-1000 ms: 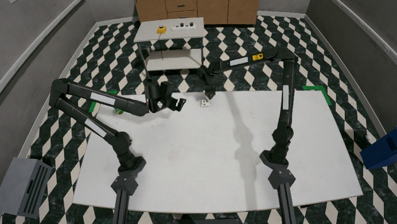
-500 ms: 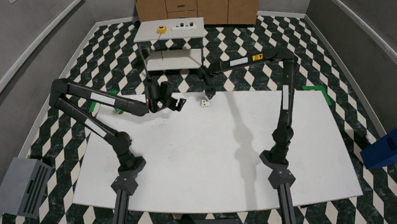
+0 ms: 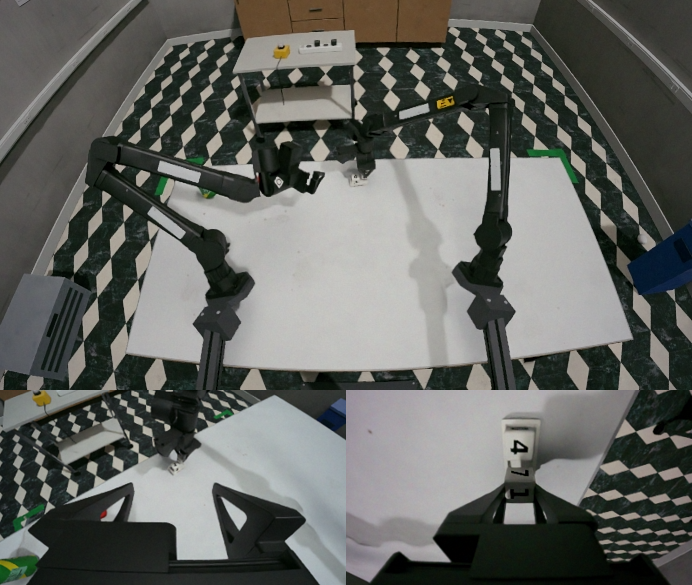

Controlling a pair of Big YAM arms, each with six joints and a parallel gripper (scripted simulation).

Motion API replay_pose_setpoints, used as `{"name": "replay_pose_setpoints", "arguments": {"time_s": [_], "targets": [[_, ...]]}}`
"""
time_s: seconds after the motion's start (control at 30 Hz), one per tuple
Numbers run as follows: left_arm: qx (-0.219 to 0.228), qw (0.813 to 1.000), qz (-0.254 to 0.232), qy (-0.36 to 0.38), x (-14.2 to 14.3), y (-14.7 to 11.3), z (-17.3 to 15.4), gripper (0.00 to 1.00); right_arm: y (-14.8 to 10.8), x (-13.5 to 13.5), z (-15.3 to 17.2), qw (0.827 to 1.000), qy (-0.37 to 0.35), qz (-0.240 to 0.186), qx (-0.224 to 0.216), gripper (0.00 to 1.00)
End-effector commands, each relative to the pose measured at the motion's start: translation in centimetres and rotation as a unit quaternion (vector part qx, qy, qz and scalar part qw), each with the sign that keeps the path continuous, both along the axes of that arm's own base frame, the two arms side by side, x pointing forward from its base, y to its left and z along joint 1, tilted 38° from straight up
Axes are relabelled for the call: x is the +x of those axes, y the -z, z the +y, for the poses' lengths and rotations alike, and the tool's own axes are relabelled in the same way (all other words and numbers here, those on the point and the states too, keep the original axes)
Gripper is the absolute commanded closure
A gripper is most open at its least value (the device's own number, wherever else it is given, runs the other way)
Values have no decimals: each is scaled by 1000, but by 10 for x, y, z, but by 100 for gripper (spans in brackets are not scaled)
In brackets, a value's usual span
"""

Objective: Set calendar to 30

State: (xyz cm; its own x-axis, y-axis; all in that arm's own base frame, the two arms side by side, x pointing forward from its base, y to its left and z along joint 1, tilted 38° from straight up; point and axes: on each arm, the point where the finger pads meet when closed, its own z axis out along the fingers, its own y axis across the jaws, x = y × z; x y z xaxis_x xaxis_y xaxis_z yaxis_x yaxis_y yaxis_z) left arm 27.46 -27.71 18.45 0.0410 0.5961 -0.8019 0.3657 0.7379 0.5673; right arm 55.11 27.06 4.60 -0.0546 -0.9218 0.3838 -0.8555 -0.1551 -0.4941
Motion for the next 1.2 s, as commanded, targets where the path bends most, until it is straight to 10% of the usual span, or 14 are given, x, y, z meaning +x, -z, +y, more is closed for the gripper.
{"name": "replay_pose_setpoints", "arguments": {"time_s": [0.0, 1.17], "targets": [[-1, 1000, 1, 0, 0, 0, -3, 0, -2, 6, -4, 1000, 3, -5, 6, 76], [-1, 1000, 1, 0, 0, 0, -3, 0, -9, 22, 9, 1000, -2, -19, 15, 76]]}}
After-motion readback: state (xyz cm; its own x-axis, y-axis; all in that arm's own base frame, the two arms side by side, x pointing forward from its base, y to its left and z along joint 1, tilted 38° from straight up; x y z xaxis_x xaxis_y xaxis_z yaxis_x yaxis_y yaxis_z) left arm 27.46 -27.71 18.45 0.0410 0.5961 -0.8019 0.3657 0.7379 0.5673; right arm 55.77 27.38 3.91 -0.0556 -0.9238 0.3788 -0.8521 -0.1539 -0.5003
